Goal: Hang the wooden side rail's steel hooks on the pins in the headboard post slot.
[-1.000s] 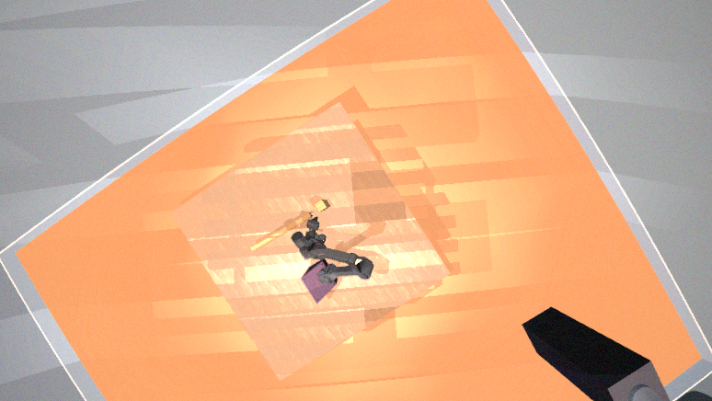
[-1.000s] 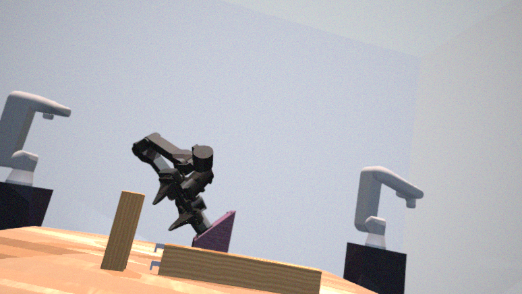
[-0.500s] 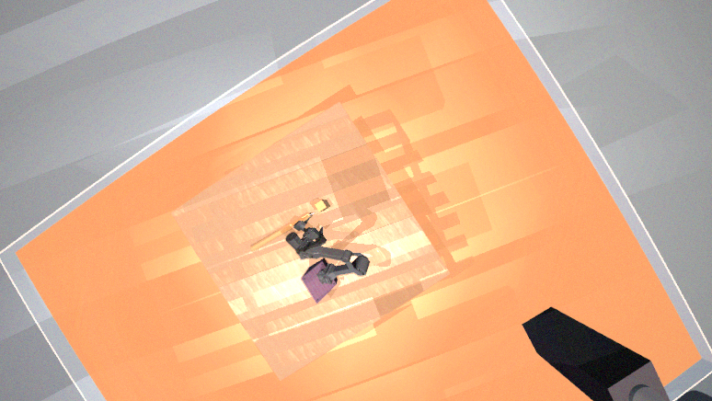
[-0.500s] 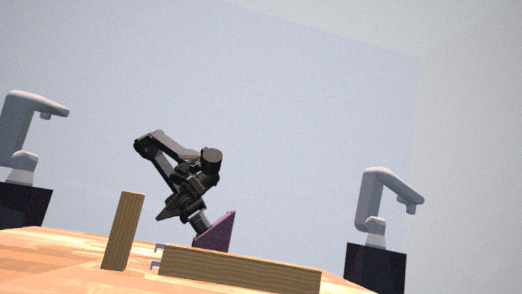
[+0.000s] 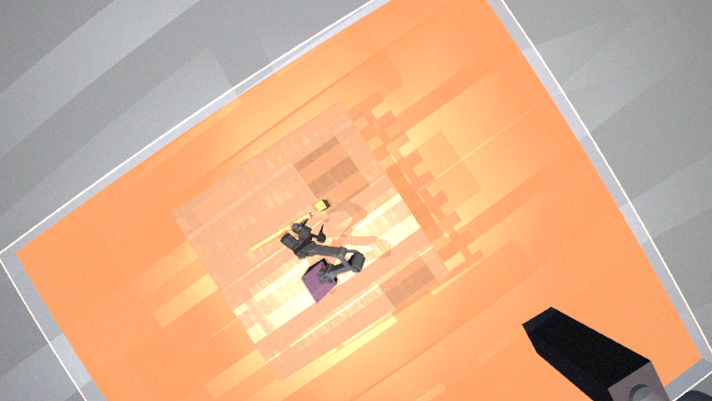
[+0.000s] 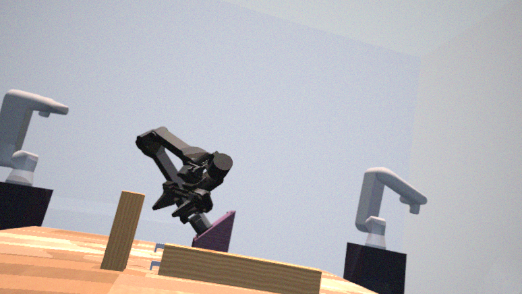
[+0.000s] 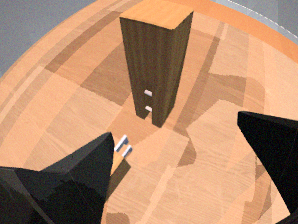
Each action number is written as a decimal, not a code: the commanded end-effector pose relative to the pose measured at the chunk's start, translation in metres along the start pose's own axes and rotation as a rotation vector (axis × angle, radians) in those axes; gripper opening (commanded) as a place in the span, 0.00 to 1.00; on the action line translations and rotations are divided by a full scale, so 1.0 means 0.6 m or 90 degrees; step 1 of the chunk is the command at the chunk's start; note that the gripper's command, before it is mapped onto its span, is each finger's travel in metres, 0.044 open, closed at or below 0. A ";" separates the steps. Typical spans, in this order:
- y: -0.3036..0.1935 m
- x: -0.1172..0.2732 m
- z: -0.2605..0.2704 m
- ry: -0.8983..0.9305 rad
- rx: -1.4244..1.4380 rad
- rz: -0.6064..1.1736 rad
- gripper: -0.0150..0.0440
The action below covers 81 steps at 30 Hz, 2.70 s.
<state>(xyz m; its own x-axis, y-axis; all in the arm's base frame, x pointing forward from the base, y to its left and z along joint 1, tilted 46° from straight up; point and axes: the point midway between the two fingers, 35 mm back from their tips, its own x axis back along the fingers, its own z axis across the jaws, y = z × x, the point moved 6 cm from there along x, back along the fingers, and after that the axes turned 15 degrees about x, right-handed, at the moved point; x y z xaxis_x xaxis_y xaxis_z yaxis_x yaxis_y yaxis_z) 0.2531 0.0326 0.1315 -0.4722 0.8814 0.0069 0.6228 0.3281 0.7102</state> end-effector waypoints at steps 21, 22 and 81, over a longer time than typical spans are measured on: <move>0.043 -0.001 0.058 0.119 0.372 0.038 1.00; 0.048 -0.001 0.066 0.140 0.428 0.042 1.00; 0.019 -0.055 0.196 0.689 1.413 -0.013 1.00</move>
<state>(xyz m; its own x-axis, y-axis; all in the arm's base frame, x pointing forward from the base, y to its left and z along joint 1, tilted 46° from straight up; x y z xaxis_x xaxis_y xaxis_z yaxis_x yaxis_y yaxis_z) 0.3506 0.0509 0.0626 -0.0606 0.7053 0.7063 -0.2514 0.6740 -0.6947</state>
